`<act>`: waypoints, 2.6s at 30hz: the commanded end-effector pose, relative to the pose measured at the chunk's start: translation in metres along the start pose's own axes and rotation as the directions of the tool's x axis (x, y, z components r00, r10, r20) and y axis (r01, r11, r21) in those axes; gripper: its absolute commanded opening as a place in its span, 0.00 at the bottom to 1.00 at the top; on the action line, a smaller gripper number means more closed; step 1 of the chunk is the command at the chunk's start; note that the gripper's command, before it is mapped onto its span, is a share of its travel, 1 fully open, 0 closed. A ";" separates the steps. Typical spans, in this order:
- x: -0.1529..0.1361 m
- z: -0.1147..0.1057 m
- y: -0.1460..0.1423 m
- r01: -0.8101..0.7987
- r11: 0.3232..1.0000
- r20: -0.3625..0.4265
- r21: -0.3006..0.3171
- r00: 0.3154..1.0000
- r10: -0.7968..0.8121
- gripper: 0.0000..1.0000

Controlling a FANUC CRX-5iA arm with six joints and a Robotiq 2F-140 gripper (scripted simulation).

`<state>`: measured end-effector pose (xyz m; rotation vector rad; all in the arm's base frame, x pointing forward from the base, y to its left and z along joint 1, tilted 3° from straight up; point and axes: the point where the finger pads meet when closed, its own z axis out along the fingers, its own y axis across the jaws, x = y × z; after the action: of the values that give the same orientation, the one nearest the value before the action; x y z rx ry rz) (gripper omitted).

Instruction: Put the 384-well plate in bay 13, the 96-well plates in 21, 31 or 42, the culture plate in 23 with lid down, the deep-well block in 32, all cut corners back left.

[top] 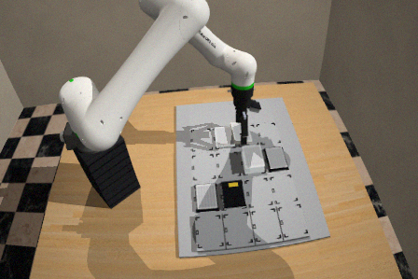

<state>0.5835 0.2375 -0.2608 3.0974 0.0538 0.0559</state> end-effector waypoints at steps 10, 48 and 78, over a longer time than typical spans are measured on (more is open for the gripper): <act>0.001 -0.008 0.000 0.000 1.000 -0.002 0.001 1.000 0.000 0.10; 0.001 -0.053 0.000 0.000 1.000 -0.002 0.001 1.000 0.000 0.10; 0.031 -0.053 0.000 -0.029 1.000 -0.002 0.001 1.000 0.029 0.10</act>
<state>0.6119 0.2400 -0.2082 3.0984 0.0081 0.0568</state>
